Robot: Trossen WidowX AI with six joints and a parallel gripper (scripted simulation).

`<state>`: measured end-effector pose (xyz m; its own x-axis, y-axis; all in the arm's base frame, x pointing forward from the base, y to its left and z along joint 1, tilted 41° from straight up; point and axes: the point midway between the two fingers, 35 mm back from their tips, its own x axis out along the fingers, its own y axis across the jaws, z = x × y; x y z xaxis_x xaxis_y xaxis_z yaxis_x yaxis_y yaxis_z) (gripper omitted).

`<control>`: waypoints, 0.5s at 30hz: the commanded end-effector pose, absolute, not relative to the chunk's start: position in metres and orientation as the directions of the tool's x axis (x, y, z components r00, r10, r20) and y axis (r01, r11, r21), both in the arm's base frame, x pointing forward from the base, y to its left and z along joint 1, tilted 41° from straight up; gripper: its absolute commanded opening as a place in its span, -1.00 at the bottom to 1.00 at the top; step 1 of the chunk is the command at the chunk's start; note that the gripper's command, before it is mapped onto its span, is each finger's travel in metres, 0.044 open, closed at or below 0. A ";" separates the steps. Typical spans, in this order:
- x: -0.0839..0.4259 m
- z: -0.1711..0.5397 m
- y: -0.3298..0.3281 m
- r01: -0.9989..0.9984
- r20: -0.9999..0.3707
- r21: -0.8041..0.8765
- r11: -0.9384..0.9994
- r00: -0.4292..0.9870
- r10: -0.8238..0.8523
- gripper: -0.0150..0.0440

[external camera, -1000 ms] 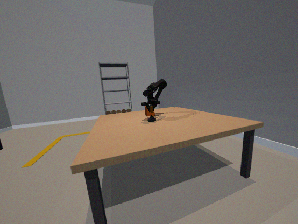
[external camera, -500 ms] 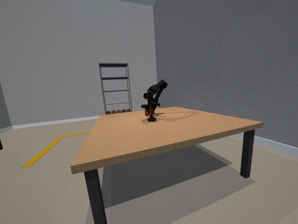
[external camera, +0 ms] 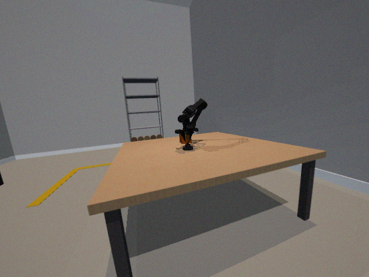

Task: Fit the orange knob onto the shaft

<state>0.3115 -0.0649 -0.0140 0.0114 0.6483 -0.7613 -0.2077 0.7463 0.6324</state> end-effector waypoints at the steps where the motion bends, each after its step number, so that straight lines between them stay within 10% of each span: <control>1: 0.311 -0.014 -0.064 -0.205 -0.758 0.636 0.744 0.014 0.652 -0.49; 15: 0.311 -0.011 -0.066 -0.205 -0.758 0.636 0.744 0.014 0.652 -0.49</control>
